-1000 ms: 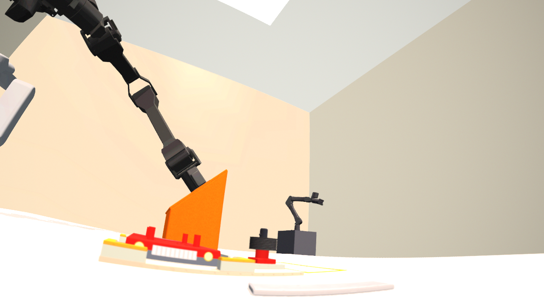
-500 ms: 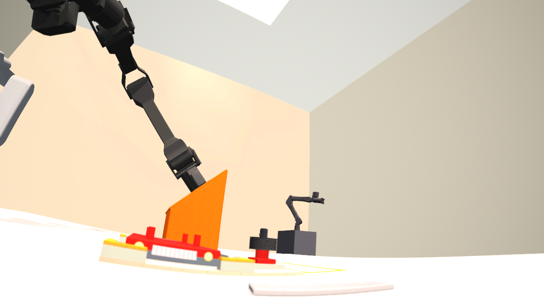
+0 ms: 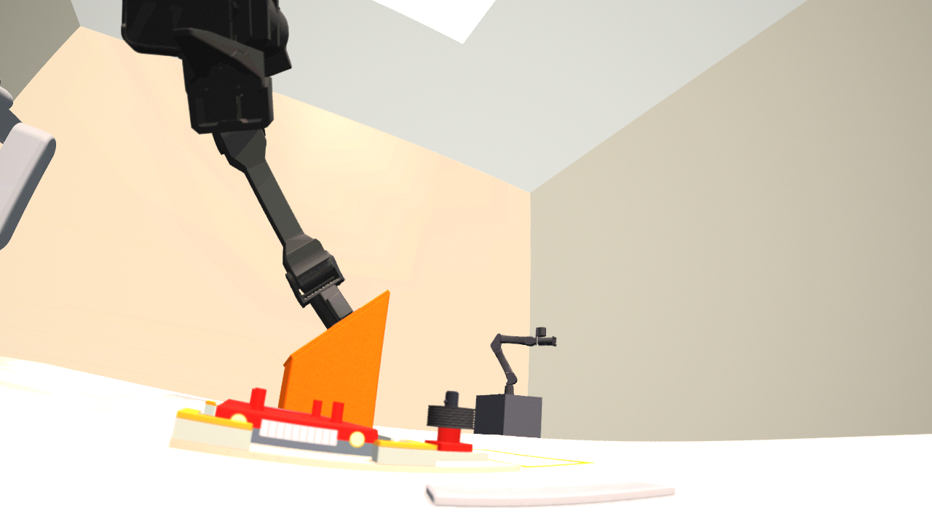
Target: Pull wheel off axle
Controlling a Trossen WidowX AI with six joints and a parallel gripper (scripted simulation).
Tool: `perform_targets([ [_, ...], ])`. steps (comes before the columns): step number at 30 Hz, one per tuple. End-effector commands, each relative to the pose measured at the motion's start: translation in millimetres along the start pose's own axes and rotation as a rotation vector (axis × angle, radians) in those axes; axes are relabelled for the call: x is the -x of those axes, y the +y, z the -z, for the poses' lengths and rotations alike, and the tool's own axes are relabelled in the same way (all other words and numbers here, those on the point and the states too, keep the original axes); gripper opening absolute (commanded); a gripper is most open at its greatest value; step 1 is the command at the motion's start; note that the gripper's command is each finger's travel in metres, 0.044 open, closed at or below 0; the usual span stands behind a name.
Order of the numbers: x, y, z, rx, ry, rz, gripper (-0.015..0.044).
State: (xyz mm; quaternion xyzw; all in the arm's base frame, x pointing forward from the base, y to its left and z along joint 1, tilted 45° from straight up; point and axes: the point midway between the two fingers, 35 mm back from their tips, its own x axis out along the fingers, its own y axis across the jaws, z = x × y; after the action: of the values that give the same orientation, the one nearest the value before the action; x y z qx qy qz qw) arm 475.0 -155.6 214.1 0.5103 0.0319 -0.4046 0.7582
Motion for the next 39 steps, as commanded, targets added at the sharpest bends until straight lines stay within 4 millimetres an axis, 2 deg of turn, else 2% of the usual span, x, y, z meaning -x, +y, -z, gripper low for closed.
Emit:
perform_targets([
  [1, -12, -35, 40, 0.016, 0.036, 0.134, 0.0300],
  [7, -16, -82, 86, 0.055, 0.058, 0.305, 0.0300],
  [13, -11, -136, 127, 0.124, 0.046, 0.480, 0.0300],
  [20, 7, -201, 163, 0.249, -0.021, 0.671, 0.0300],
  [25, 26, -244, 177, 0.366, -0.104, 0.777, 0.0300],
  [27, 29, -249, 179, 0.384, -0.116, 0.789, 0.0300],
  [39, 26, -248, 184, 0.384, -0.116, 0.788, 0.0300],
])
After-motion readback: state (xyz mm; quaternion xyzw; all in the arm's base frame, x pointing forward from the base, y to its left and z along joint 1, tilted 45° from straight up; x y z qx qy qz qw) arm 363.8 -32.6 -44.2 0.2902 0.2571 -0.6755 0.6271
